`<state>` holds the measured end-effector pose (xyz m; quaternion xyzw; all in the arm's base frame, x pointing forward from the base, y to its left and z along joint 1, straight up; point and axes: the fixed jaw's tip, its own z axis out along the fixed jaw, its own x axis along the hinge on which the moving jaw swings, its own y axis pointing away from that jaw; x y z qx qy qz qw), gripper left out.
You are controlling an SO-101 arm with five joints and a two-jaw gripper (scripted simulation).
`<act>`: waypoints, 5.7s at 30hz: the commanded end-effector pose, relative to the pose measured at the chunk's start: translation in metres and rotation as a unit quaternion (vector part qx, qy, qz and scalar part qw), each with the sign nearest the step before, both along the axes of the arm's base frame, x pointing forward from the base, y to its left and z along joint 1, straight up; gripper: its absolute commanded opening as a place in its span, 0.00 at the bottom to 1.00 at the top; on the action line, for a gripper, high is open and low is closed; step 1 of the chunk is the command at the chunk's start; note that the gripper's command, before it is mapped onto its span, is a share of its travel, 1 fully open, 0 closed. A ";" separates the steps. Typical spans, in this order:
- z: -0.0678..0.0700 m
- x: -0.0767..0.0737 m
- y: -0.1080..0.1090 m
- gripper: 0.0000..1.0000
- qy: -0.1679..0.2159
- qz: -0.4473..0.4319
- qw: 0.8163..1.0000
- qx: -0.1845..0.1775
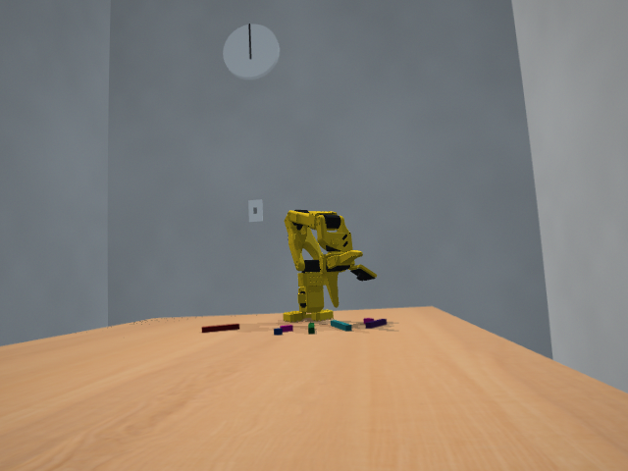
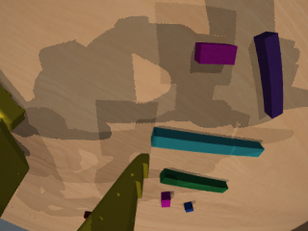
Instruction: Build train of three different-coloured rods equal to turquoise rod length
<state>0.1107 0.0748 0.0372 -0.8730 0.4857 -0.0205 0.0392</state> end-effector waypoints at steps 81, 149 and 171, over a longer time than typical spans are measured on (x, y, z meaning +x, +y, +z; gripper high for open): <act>0.012 0.012 0.008 1.00 -0.041 -0.009 0.999 0.030; 0.013 0.009 0.007 1.00 -0.037 -0.009 0.999 0.028; 0.005 0.004 0.003 1.00 -0.019 -0.001 1.000 0.014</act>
